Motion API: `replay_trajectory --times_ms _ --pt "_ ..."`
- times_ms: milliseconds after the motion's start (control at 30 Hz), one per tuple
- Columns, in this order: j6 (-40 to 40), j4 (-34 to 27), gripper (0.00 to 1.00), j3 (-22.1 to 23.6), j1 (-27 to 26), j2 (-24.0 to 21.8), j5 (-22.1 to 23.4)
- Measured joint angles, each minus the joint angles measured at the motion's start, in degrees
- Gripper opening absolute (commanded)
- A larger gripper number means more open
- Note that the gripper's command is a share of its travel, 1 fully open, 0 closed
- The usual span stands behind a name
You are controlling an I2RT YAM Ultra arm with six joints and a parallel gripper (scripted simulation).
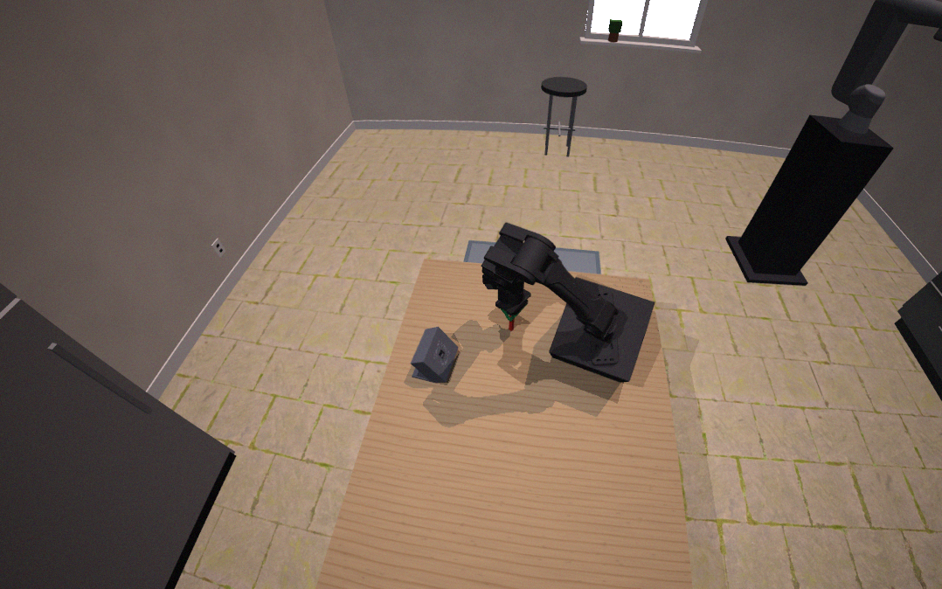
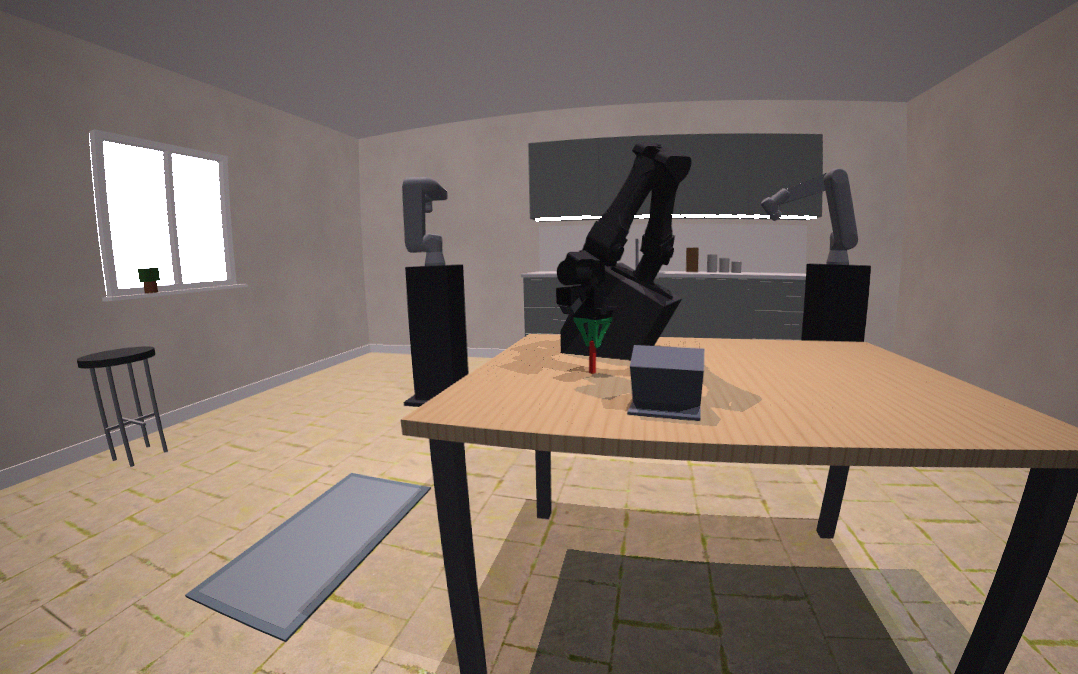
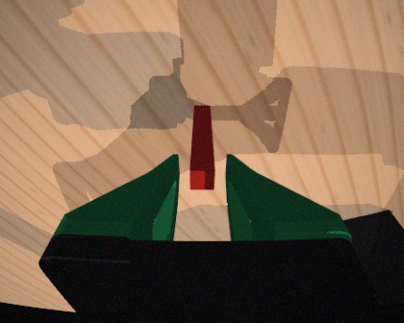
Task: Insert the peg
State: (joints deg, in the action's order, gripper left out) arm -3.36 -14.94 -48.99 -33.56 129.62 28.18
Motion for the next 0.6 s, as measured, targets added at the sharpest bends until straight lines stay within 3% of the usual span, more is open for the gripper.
replay_trajectory --times_ms 33,433,600 --pt "0.0 0.0 0.0 0.0 0.0 0.0 0.0" --pt "0.31 -0.92 0.0 0.0 -0.04 -0.09 0.0" --pt "2.23 -6.38 0.0 0.0 -2.36 -4.28 -0.02"
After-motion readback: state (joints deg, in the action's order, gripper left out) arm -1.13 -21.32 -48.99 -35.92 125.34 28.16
